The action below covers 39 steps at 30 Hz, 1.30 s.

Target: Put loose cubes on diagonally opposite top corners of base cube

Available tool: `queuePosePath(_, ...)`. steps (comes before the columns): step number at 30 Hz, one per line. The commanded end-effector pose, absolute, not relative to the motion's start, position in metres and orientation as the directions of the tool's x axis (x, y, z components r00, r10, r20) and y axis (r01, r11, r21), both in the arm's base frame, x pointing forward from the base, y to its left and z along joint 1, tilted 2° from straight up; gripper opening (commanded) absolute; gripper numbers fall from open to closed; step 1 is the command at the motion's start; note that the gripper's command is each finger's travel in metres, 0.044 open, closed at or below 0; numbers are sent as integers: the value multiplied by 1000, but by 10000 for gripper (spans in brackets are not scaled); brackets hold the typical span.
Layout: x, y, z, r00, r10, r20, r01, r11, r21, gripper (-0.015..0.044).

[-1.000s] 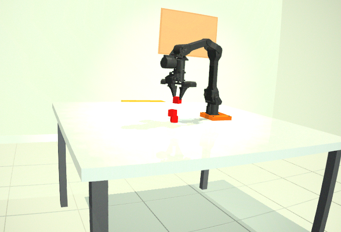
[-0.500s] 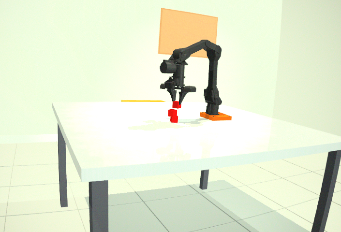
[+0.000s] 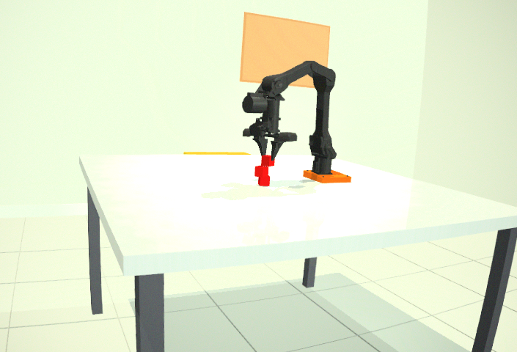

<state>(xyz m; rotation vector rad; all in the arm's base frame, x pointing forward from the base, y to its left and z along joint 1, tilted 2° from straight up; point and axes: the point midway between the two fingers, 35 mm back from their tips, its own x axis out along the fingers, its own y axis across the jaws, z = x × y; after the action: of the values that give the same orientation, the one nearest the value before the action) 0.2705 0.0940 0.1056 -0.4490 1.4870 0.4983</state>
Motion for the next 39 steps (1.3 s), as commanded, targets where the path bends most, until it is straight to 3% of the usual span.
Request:
queuePosePath(1,269,95,99,15,42,-999,-573,819,26,105)
queuePosePath(39,271,96,75,28,39,-999,-600,800,14,105)
